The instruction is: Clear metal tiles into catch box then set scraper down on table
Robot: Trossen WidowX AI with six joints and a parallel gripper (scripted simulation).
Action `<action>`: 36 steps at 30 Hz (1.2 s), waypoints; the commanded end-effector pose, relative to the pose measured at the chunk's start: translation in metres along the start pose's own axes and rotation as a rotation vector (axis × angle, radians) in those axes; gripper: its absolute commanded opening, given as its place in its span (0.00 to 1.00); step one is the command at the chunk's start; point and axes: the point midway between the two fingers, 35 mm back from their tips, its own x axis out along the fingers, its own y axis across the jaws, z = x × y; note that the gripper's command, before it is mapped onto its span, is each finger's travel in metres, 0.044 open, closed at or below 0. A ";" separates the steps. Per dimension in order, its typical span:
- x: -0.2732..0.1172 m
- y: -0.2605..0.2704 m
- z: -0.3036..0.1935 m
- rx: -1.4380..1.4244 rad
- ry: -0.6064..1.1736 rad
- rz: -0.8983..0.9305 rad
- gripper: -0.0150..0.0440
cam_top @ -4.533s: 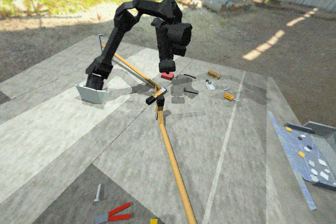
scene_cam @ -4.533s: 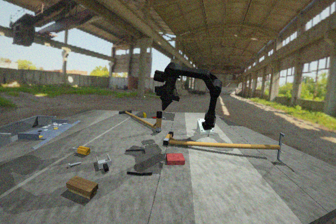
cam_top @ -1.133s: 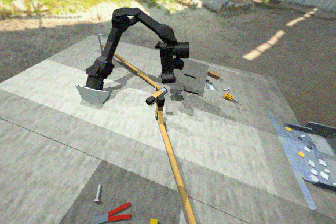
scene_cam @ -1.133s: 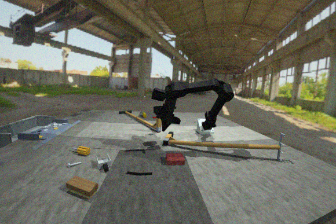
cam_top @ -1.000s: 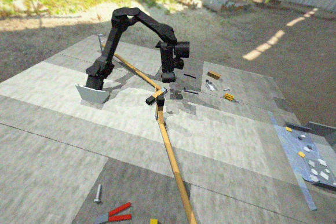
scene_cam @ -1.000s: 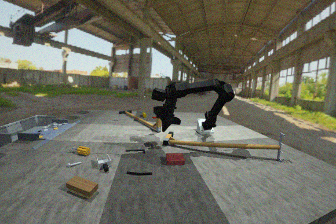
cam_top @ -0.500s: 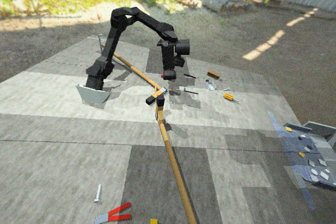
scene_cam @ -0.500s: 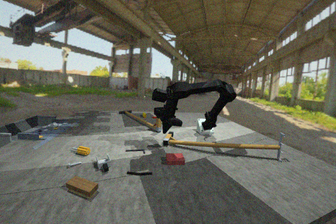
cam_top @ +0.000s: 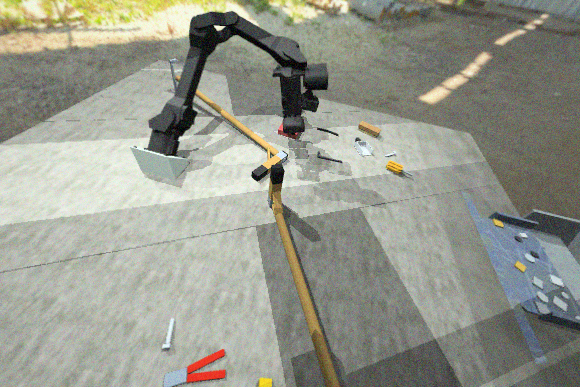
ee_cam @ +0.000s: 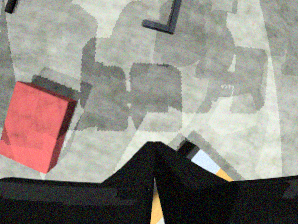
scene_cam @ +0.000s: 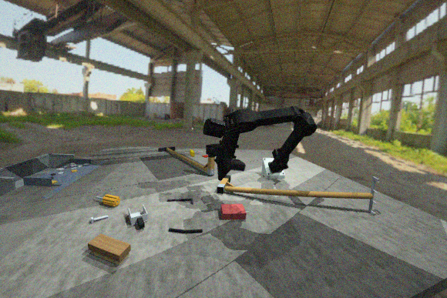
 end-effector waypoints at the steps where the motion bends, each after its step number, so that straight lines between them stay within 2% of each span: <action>1: -0.001 0.007 0.001 -0.001 -0.004 -0.004 0.25; 36: -0.002 0.064 0.004 0.001 -0.016 0.014 0.25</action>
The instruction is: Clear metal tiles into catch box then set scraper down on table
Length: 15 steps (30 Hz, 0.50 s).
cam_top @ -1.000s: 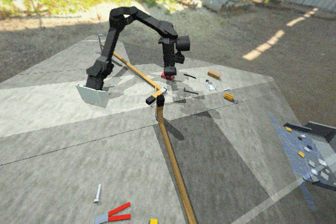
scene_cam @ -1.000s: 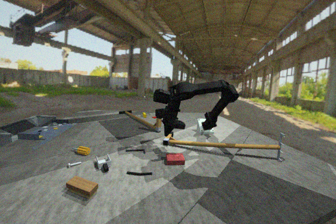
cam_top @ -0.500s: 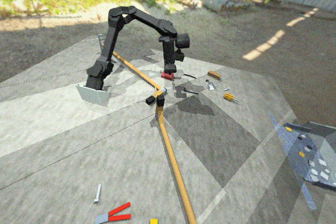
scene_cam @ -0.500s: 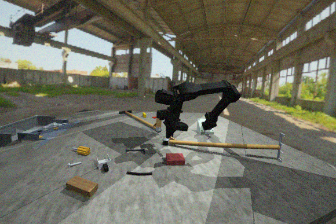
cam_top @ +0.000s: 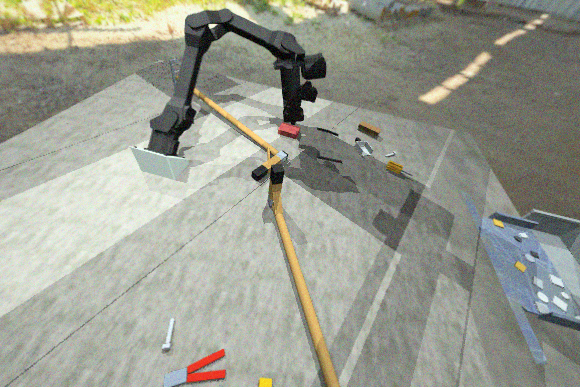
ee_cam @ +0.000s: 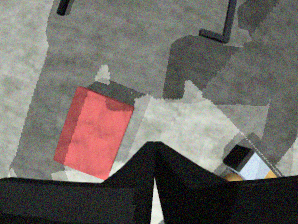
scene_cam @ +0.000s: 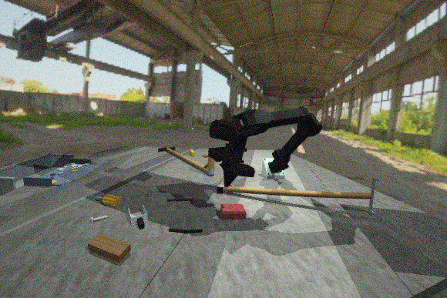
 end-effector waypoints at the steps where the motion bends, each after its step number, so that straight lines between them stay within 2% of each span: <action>1: -0.001 0.008 0.000 0.000 -0.005 -0.001 0.25; 7: -0.002 0.008 0.000 0.000 -0.002 0.003 0.25; 15: -0.023 0.006 0.007 -0.001 0.002 -0.002 0.25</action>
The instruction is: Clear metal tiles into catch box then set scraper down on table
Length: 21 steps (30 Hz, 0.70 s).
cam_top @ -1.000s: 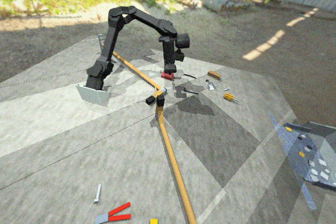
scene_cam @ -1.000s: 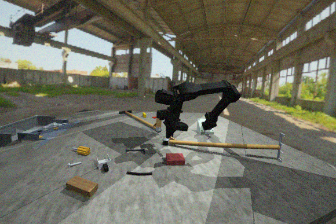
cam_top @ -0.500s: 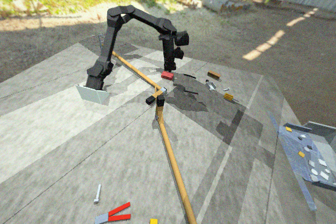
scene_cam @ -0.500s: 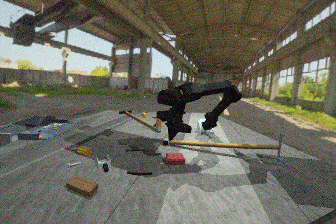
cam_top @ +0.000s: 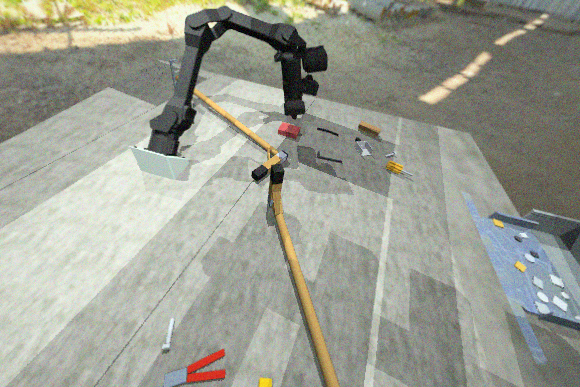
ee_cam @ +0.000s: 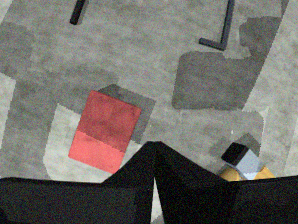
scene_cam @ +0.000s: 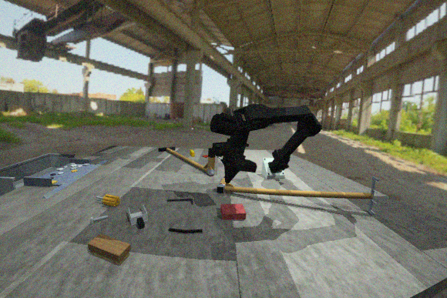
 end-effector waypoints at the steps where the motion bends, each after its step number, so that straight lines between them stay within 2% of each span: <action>1: -0.008 -0.001 0.003 -0.002 0.008 0.003 0.25; 21: -0.061 -0.002 0.013 0.001 0.010 0.003 0.25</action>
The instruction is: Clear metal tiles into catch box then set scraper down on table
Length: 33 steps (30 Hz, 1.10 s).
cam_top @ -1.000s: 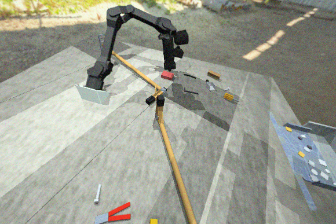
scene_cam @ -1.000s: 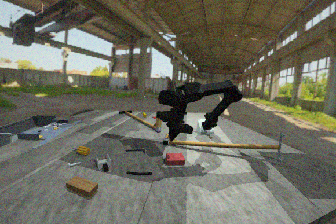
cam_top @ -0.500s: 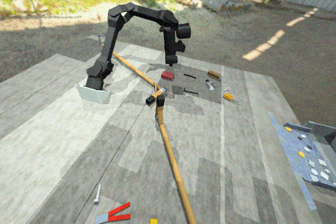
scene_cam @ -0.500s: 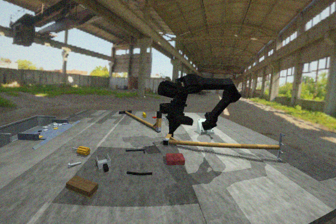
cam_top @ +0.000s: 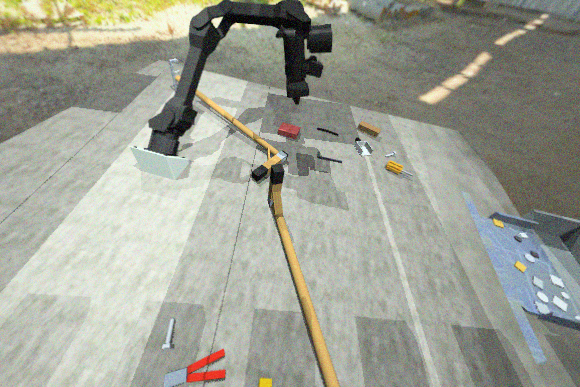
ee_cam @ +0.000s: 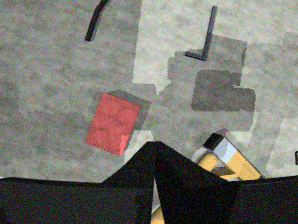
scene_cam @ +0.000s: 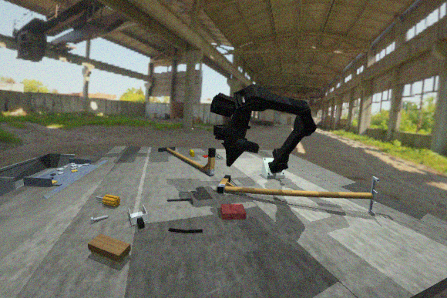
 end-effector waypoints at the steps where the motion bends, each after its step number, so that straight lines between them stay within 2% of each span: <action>1: -0.008 -0.001 0.001 0.000 0.005 0.008 0.25; 12: -0.022 -0.007 0.006 0.011 0.000 0.004 0.25; 33: -0.016 -0.121 0.048 0.161 -0.043 -0.097 0.25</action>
